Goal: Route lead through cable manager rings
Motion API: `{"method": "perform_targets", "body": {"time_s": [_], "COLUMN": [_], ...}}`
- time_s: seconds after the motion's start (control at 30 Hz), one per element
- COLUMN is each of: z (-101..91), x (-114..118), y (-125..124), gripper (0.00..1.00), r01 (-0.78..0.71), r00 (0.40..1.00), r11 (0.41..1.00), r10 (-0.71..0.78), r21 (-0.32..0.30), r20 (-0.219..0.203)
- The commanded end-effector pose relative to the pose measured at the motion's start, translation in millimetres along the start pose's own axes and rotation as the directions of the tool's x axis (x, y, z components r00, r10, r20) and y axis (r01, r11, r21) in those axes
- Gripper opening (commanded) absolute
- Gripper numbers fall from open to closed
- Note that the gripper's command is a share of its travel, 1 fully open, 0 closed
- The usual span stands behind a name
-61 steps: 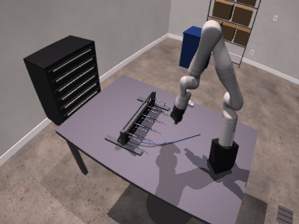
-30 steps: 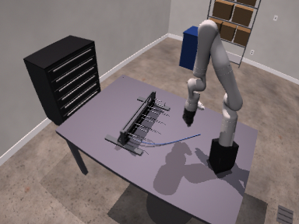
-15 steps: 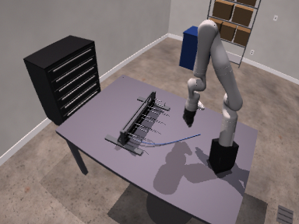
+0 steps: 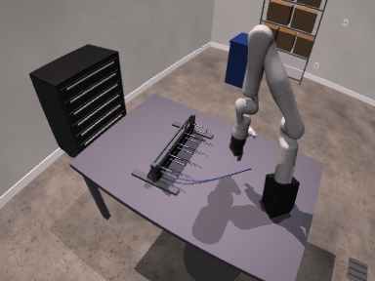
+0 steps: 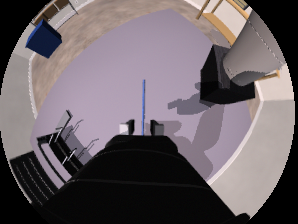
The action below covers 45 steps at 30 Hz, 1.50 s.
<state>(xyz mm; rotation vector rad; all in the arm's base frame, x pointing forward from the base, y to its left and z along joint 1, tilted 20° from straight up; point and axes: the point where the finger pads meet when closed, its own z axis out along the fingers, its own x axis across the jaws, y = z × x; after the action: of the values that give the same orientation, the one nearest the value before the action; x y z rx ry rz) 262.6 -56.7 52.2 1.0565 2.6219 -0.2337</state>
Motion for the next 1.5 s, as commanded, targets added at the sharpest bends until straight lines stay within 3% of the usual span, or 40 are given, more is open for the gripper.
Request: {"method": "perform_targets", "body": {"time_s": [0.0, 0.8, 1.47], "z": [-0.1, 4.9, 38.2], "x": [-0.1, -0.1, -0.1], "y": [0.2, 0.3, 0.6], "gripper": [0.67, 0.67, 0.67], "r01": [0.000, 0.002, -0.005], "r00": [1.000, 1.000, 1.000], "r11": [1.000, 1.000, 1.000], "r10": [0.000, -0.002, 0.005], "r21": [-0.001, 0.011, 0.025], "r20": [0.000, -0.003, -0.015]}}
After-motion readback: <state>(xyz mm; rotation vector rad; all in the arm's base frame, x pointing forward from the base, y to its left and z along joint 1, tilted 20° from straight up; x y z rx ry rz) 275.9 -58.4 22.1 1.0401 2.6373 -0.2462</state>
